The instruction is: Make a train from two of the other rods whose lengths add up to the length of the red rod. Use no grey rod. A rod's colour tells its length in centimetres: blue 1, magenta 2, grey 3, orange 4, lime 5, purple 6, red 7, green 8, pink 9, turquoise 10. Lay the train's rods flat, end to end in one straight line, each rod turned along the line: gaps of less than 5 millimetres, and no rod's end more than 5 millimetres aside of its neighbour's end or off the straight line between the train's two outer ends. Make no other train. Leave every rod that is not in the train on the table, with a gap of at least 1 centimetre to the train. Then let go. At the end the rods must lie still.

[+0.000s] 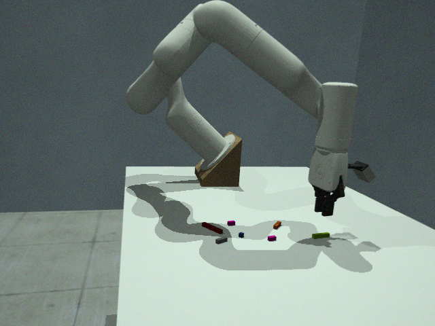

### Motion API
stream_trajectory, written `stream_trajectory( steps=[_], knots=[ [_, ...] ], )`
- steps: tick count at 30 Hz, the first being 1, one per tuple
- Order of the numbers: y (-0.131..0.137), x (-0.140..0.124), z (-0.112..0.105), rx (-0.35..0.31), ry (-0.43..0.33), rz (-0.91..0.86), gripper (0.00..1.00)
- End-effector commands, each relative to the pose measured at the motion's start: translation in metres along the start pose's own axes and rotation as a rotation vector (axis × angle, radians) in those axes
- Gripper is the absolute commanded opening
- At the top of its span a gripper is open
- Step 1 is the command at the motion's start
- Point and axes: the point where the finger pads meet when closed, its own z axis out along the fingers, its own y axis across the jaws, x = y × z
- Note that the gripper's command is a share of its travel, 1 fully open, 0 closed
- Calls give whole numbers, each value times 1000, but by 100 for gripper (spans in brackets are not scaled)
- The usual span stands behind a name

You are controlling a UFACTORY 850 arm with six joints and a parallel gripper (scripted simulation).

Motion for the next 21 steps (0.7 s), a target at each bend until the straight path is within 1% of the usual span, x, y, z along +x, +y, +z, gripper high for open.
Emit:
stream_trajectory(
  steps=[1,8,19,21],
  knots=[
    [1,0,0,-2,1,1,24],
    [1,0,4,-2,1,1,24],
    [1,0,18,-2,1,1,24],
    [1,0,18,-2,1,1,24]
  ],
)
